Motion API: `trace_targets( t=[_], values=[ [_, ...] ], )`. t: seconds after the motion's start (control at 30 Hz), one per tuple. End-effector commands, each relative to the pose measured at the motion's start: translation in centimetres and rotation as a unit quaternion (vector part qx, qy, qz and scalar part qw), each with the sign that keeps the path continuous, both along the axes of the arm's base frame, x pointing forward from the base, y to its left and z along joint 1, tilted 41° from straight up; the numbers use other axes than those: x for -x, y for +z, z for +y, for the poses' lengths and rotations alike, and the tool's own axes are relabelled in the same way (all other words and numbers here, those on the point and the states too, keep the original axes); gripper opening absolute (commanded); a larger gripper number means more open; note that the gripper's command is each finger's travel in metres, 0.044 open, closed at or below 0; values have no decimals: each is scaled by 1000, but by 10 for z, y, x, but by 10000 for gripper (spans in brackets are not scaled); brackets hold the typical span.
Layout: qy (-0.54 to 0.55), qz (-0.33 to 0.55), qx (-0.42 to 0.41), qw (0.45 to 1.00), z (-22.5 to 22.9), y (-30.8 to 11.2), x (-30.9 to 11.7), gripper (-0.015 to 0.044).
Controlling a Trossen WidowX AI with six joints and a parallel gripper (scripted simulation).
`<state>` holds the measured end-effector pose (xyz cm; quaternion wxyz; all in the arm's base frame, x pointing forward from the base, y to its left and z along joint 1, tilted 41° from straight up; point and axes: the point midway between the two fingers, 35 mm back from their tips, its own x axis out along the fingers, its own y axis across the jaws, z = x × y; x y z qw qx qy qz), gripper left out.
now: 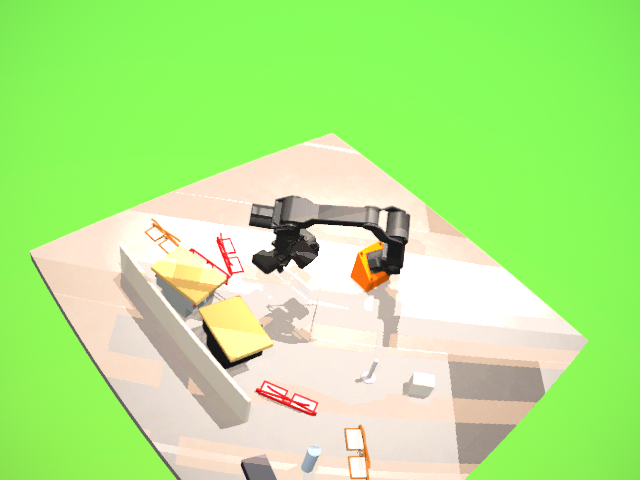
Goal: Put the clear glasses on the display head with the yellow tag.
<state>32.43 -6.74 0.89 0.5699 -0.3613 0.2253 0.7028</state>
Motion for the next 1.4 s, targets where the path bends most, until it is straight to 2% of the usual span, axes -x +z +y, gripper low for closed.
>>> trace_targets(
  t=[0.0, 0.57, 1.1, 1.37],
  values=[
    [1, -2, 6, 1000, 9, 12, -6, 0],
    [-3, -5, 18, 1000, 115, 101, -23, 0],
    [1, -3, -4, 1000, 215, 187, 15, 0],
    [2, -1, -7, 1000, 223, 195, 21, 0]
  ],
)
